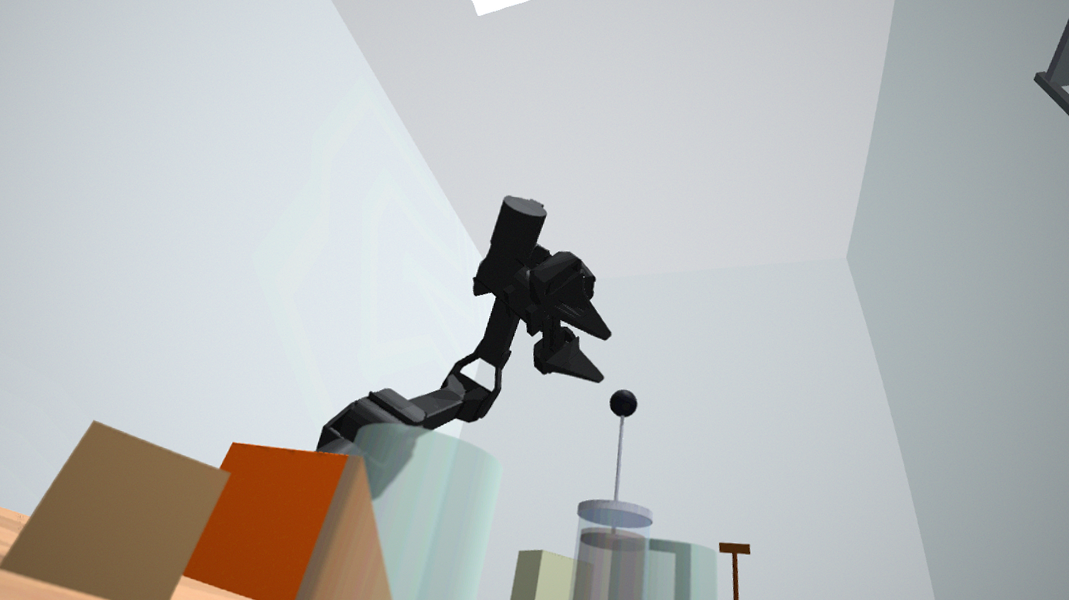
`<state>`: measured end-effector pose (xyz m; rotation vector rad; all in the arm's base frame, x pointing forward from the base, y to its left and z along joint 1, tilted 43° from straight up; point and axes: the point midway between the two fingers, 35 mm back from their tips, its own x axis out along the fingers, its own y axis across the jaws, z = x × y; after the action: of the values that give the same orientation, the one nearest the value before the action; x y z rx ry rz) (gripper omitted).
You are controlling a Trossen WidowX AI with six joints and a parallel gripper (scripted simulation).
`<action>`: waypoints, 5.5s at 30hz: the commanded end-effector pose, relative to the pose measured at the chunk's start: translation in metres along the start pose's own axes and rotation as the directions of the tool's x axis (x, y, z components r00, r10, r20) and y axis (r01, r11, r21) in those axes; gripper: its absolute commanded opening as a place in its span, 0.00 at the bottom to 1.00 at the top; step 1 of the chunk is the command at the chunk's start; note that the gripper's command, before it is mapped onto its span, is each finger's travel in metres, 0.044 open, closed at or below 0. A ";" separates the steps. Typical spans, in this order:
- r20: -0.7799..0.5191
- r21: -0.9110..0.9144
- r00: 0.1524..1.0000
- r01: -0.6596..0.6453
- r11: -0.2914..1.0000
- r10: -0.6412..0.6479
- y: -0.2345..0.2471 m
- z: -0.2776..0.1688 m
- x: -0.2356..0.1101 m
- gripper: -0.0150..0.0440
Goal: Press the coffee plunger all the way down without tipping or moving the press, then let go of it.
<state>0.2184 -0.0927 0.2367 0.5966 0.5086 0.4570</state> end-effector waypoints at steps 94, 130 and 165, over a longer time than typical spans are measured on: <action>0.128 -0.015 0.989 -0.066 0.998 0.067 -0.019 -0.048 0.077 0.45; 0.144 -0.013 0.987 -0.072 0.997 0.073 -0.016 -0.087 0.121 0.45; 0.165 -0.031 0.984 -0.066 0.997 0.070 -0.018 -0.076 0.127 0.45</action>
<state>0.2793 -0.0062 0.1311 0.6236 0.3234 0.4731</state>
